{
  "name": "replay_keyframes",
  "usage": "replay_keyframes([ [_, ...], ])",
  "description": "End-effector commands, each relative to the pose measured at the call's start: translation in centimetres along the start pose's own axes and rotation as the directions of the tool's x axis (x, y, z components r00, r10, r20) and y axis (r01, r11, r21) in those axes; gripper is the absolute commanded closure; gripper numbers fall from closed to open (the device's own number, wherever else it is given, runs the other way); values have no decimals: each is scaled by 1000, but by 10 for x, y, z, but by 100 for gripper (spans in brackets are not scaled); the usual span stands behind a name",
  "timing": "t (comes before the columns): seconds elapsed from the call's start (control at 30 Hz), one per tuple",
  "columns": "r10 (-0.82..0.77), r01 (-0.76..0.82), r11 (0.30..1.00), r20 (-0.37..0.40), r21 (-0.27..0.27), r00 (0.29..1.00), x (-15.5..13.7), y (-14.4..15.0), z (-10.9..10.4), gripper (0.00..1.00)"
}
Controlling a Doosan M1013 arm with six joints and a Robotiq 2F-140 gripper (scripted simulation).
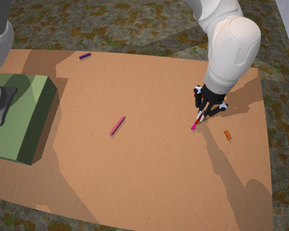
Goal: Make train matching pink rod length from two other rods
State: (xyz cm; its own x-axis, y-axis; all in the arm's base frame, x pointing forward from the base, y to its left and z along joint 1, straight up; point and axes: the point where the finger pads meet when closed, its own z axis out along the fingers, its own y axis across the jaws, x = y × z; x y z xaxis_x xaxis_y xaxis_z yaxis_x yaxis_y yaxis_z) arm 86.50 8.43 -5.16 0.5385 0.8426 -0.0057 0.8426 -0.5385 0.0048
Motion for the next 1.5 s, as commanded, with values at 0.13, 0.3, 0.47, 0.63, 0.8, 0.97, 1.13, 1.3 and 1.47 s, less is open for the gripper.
replay_keyframes([
  [0.13,-1,1,1000,-6,3,1000,0,0,3,88],
  [0.3,-1,1,1000,-6,3,1000,0,0,3,88],
  [0.47,-1,1,1000,-6,3,1000,0,0,4,88],
  [0.63,-1,1,1000,-6,3,1000,0,0,7,88],
  [0.8,-1,1,1000,-6,3,1000,0,0,12,88],
  [0.97,-1,1,1000,-6,3,1000,0,0,14,88],
  [1.13,-1,1,1000,-6,3,1000,0,0,15,88],
  [1.3,-1,1,1000,-6,3,1000,0,0,15,88],
  [1.47,-1,1,1000,-6,3,1000,0,0,15,88],
])
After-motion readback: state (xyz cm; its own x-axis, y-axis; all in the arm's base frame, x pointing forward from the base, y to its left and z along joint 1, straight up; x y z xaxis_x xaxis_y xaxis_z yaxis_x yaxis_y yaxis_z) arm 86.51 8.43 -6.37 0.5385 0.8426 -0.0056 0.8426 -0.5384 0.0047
